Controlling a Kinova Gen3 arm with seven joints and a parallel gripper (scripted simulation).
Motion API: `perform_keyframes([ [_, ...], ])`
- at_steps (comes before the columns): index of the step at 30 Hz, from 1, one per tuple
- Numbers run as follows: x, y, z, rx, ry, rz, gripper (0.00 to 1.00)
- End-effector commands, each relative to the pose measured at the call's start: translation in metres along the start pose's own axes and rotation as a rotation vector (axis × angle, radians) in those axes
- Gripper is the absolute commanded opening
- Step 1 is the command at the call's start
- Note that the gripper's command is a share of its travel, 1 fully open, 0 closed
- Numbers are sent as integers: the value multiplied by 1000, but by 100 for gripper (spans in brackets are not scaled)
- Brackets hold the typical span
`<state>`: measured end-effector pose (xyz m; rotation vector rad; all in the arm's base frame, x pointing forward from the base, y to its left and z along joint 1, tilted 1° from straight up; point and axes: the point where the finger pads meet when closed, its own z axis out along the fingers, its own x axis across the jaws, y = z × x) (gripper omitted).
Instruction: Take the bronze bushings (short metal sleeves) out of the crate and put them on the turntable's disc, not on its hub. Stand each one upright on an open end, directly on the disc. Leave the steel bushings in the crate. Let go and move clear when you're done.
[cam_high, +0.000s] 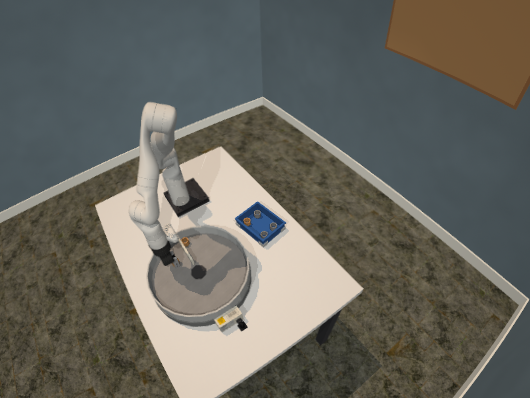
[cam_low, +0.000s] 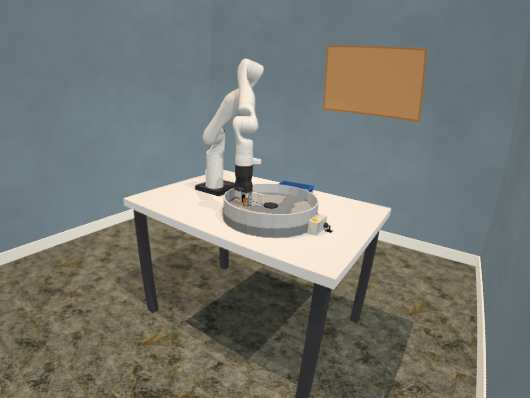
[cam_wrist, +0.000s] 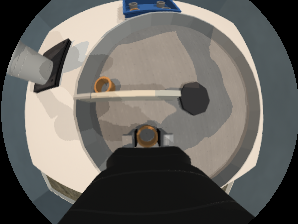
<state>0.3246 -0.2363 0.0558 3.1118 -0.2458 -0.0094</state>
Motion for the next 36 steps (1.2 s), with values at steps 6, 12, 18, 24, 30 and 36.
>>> perform_keyframes([
  [6,0,0,2,0,0,1,0],
  [12,0,0,3,0,0,1,0],
  [18,0,0,4,0,0,1,0],
  [24,0,0,4,0,0,1,0],
  [30,0,0,4,0,0,1,0],
  [36,0,0,4,0,0,1,0],
])
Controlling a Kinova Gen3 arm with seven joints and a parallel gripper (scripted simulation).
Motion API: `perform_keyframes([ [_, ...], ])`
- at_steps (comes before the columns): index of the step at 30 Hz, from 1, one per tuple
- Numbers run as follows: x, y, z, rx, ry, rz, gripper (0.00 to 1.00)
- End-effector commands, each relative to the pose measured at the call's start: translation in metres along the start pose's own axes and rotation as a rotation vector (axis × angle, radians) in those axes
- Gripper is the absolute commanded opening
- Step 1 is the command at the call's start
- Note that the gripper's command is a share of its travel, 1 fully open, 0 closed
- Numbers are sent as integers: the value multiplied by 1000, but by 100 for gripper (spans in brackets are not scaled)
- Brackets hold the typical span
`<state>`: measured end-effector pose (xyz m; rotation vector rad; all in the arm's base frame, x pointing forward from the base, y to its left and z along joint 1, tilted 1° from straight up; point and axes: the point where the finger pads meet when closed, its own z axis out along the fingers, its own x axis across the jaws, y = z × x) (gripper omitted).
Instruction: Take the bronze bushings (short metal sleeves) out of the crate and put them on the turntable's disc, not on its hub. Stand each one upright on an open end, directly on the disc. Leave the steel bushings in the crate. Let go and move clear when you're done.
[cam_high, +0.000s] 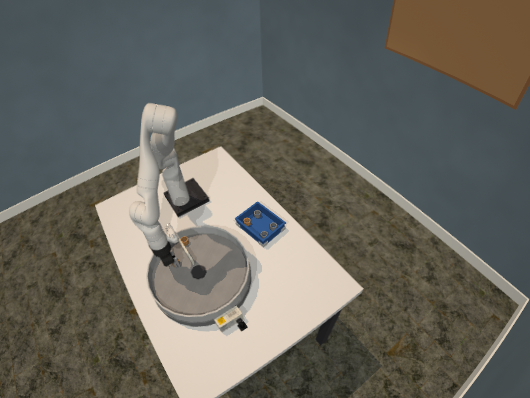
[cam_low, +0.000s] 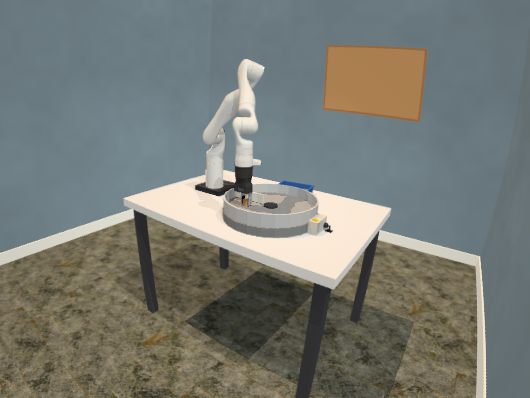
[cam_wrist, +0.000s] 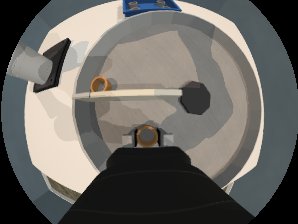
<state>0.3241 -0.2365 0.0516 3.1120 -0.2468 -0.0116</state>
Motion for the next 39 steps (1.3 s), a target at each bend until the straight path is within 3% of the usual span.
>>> perform_keyframes([
  [1,0,0,-1,-1,2,0,0],
  [16,0,0,-1,-1,2,0,0],
  [17,0,0,-1,-1,2,0,78],
  [39,0,0,-1,-1,2,0,78],
])
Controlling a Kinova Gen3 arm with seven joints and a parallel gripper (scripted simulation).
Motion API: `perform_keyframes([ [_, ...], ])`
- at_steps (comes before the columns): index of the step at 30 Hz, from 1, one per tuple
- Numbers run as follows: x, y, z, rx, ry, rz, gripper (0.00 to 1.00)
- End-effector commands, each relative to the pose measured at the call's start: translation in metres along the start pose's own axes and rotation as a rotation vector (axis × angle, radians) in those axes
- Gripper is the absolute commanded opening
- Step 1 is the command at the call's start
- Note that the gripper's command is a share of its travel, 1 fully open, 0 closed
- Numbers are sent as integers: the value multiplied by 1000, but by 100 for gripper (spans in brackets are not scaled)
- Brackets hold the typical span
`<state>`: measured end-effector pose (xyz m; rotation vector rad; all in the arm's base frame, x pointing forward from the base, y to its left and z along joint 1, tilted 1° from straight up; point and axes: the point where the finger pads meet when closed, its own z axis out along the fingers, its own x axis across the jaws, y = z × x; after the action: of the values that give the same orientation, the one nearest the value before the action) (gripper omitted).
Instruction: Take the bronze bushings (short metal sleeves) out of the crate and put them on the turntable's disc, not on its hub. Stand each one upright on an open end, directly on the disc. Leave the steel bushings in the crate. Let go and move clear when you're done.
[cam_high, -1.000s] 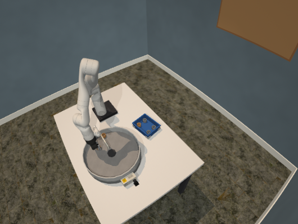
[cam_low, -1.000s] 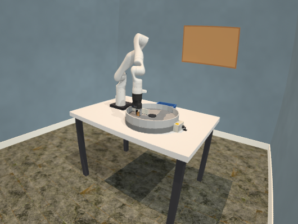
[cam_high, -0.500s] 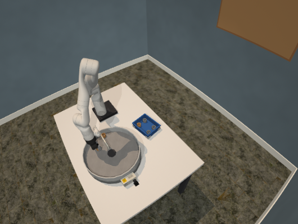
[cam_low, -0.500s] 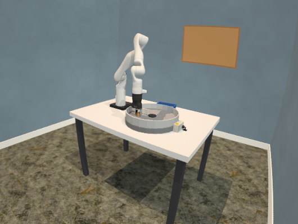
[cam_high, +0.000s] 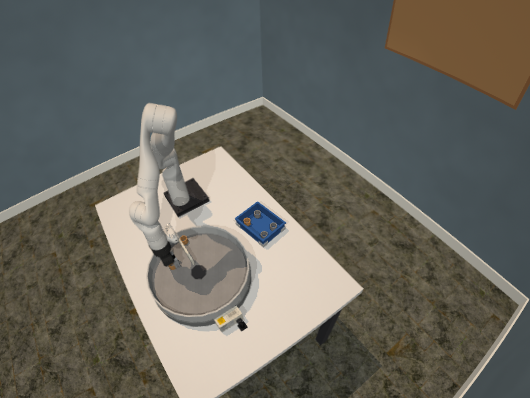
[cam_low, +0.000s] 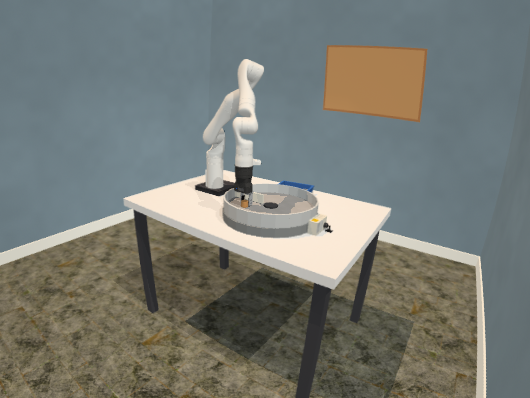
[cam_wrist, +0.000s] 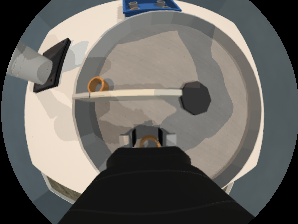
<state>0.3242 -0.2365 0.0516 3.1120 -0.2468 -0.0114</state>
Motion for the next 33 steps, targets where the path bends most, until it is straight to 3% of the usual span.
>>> perform_keyframes([
  [1,0,0,-1,0,2,0,78],
  [13,0,0,-1,0,2,0,78],
  [21,0,0,-13,0,2,0,78],
  [33,0,0,-63,0,2,0,78],
])
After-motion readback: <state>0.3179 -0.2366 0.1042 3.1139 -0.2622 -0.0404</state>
